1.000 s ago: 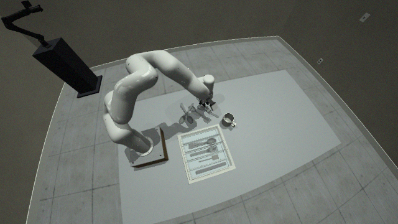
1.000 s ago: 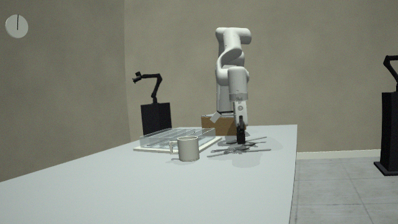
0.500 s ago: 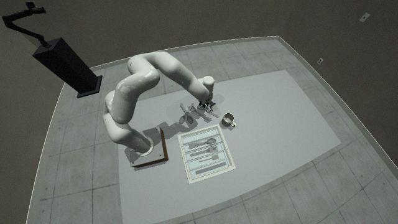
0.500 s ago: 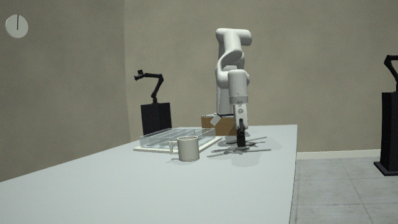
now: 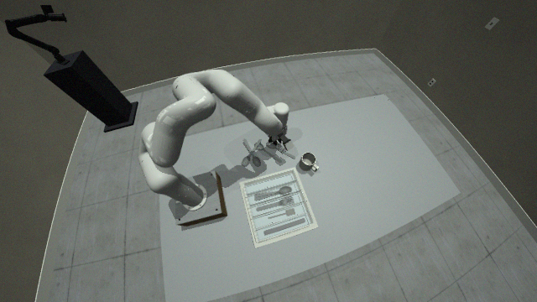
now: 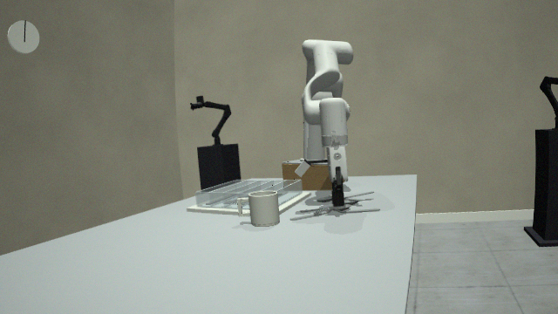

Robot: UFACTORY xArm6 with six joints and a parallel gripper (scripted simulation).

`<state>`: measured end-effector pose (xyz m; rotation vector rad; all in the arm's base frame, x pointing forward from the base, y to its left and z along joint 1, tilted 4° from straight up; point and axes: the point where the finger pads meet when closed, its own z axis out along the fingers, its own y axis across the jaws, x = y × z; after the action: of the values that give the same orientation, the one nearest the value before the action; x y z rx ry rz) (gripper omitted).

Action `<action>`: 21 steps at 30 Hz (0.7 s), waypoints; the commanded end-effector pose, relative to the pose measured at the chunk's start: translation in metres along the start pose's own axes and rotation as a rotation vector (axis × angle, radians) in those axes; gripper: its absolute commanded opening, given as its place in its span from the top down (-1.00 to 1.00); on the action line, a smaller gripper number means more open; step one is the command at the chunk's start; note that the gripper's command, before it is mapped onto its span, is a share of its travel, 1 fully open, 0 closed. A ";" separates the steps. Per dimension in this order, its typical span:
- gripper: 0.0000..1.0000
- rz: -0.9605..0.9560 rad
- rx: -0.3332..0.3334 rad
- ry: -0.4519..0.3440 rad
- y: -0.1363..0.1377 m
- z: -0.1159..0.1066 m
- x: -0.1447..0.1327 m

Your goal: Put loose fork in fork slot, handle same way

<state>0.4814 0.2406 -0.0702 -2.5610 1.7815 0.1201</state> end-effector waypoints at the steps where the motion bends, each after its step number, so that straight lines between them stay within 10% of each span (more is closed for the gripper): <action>1: 0.44 0.000 0.005 0.000 -0.002 -0.002 0.000; 21: 0.44 0.000 0.005 0.000 -0.004 -0.002 0.000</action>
<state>0.4831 0.2414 -0.0703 -2.5610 1.7815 0.1201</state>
